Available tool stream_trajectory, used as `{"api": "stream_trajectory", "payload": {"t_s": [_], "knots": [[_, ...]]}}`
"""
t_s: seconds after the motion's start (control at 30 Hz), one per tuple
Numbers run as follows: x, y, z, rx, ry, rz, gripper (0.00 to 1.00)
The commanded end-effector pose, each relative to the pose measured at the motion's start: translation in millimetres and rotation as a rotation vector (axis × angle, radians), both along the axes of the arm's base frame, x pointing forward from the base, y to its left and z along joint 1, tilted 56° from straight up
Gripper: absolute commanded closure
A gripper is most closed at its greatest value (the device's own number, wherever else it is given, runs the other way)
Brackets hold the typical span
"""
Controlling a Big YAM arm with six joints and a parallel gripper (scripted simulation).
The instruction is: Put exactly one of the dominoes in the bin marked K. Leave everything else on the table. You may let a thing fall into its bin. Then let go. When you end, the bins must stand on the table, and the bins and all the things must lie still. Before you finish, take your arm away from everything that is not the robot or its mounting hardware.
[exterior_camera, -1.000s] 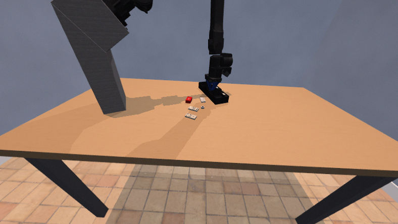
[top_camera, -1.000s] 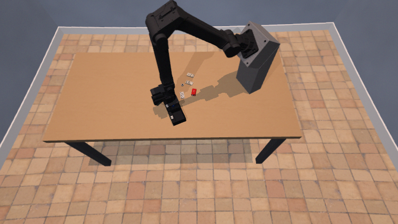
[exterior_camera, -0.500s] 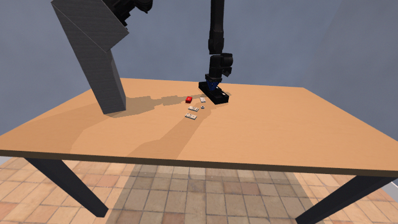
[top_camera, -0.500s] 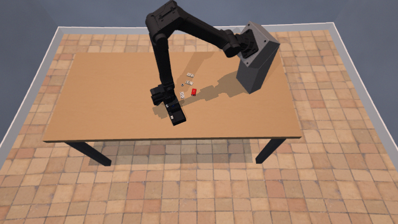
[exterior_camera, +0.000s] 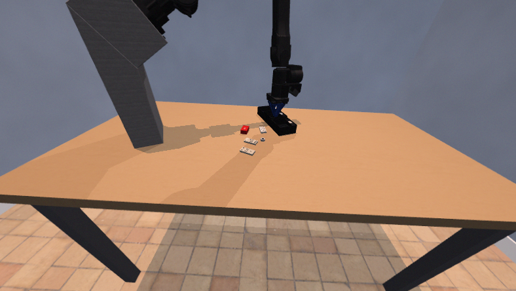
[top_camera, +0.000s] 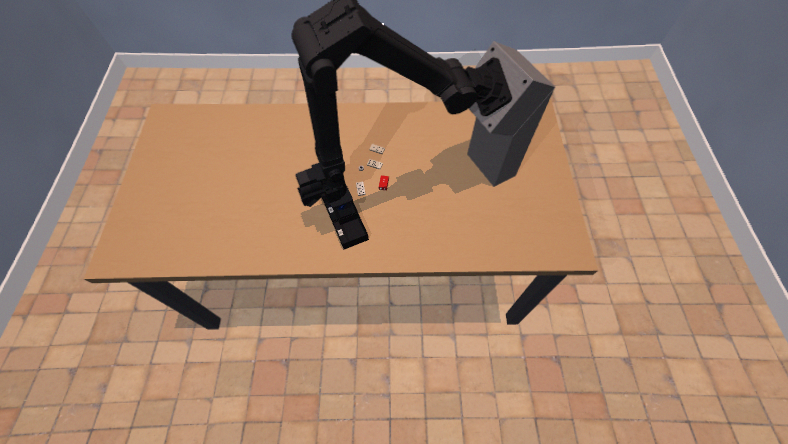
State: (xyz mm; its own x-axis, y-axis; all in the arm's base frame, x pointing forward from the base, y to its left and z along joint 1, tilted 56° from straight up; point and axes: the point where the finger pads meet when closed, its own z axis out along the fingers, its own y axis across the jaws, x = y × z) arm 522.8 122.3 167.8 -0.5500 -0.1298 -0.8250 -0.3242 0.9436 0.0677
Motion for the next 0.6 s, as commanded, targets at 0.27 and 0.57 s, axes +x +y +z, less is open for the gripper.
{"api": "stream_trajectory", "payload": {"t_s": [0.27, 0.57], "knots": [[-13.1, -10, 18, -0.003, -0.015, -0.004, 0.91], [-32.7, -18, 32, -0.005, -0.016, -0.003, 0.91]]}}
